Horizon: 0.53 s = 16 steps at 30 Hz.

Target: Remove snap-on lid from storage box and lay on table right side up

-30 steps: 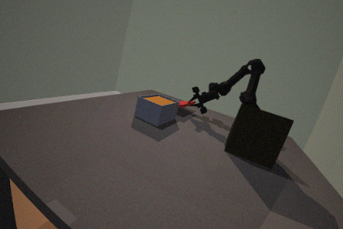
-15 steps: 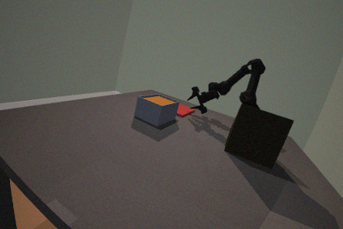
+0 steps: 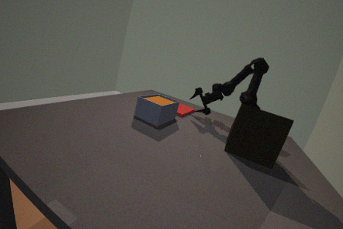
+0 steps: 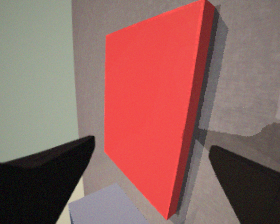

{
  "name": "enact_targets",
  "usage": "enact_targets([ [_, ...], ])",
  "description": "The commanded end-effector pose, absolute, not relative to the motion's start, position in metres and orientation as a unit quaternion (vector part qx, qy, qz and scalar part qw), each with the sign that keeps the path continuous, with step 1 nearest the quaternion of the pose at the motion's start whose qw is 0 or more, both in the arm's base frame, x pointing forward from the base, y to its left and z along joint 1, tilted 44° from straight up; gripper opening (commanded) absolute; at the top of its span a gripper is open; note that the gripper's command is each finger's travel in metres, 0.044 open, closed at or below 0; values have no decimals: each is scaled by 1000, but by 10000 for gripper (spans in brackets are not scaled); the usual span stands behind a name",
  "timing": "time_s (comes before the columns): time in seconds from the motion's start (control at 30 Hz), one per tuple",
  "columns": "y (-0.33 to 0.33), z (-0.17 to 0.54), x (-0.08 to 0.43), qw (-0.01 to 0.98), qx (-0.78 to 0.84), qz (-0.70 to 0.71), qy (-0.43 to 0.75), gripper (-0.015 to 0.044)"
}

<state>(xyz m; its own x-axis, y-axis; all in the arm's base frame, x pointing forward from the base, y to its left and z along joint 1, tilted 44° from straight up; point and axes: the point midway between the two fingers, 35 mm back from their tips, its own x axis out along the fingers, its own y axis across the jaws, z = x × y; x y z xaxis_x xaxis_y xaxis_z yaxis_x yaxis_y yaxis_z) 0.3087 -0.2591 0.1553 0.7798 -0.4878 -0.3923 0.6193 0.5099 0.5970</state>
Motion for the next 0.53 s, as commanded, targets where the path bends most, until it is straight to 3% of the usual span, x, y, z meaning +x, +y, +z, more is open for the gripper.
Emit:
enact_targets([
  [0.0,-258,151,299,863,378,-321,92,440],
  [0.5,-257,148,269,863,378,-322,93,440],
])
